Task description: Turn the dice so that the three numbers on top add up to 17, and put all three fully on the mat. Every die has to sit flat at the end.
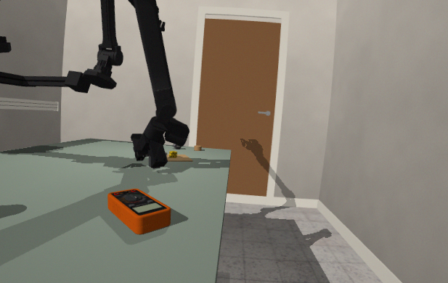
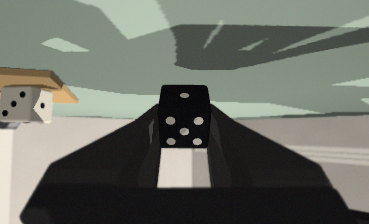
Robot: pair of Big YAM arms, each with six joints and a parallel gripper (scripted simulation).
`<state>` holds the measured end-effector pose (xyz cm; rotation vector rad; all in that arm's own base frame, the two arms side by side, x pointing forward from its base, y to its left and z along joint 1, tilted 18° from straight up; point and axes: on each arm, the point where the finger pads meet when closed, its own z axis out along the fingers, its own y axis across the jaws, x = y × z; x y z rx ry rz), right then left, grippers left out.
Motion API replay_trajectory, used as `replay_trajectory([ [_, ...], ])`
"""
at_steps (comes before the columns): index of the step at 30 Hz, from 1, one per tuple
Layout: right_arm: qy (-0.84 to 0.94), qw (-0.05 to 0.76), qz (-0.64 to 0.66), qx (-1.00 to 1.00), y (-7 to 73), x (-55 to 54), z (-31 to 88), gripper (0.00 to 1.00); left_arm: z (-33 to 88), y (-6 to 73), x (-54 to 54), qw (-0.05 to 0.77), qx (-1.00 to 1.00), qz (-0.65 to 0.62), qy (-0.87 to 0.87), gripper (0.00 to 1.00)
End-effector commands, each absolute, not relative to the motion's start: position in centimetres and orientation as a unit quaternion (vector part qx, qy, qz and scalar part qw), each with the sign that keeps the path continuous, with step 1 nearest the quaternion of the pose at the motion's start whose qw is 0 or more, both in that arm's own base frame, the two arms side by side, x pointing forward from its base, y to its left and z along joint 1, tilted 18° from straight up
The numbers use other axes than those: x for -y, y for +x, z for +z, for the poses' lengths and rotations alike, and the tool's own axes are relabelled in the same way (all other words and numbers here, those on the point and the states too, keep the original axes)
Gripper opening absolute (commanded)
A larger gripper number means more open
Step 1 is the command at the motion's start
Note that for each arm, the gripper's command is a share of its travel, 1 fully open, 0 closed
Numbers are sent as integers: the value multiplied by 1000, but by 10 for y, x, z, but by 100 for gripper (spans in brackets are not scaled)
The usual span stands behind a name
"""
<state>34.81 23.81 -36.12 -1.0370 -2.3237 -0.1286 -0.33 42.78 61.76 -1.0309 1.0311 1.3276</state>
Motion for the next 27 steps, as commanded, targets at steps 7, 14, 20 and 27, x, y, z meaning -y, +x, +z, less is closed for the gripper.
replay_trajectory([
  [7,-388,286,-58,875,358,-234,-373,20,639,-7,-411,564,-415,575,-423,100],
  [14,-388,286,-57,874,358,-233,-375,20,639,-7,-411,564,-415,575,-423,100],
  [20,-387,287,-56,875,356,-233,-376,20,639,-7,-411,564,-415,575,-423,100],
  [27,-387,288,-55,874,354,-232,-376,20,639,-7,-411,564,-415,575,-423,100],
])
